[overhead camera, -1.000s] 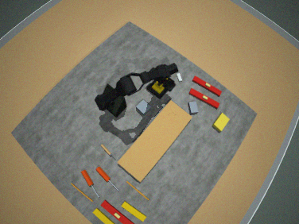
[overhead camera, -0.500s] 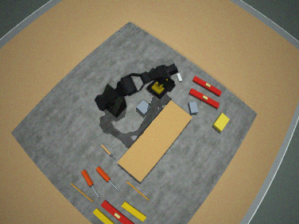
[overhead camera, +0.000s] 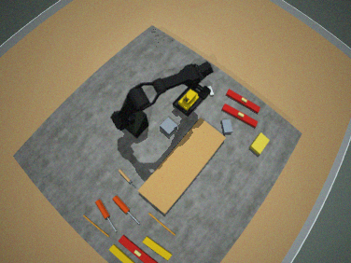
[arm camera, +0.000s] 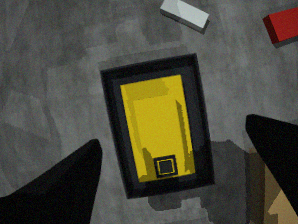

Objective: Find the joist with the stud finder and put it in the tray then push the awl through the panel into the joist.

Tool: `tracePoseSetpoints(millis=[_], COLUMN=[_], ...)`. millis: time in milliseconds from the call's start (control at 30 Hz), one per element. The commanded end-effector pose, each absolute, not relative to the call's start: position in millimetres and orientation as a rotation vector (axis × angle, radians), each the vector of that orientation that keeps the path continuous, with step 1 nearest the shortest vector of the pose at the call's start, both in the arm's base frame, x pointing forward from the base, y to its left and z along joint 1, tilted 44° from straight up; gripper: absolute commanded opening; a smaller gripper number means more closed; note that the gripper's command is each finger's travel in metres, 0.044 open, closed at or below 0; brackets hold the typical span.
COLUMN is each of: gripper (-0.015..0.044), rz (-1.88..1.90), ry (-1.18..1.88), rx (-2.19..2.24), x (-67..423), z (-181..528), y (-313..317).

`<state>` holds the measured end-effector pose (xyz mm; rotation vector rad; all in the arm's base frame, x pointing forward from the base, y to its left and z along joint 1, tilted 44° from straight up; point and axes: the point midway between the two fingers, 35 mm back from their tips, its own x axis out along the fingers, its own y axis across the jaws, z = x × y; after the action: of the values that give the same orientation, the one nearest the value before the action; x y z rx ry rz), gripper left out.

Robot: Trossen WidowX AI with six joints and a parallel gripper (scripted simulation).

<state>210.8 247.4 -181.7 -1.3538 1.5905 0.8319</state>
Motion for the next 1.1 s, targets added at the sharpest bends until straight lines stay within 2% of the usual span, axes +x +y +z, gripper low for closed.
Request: tracePoseSetpoints(millis=[0, 300, 533, 700, 900, 1067], gripper=[0.044, 0.044, 0.044, 0.044, 0.044, 0.044], rz=[0.695, -0.115, -0.69, -1.024, -1.38, -1.662], ry=[1.643, 1.566, 1.316, 1.043, 0.609, 0.015], rx=[-1.237, -0.4, 0.228, 0.627, 1.075, 1.486], x=[225.5, 315.2, 331.7, 312.4, 265.2, 198.1], z=[-172.7, -65.9, 8.2, 55.7, 97.9, 128.2], y=[226.5, 127.8, 21.0, -50.1, -122.2, -175.7])
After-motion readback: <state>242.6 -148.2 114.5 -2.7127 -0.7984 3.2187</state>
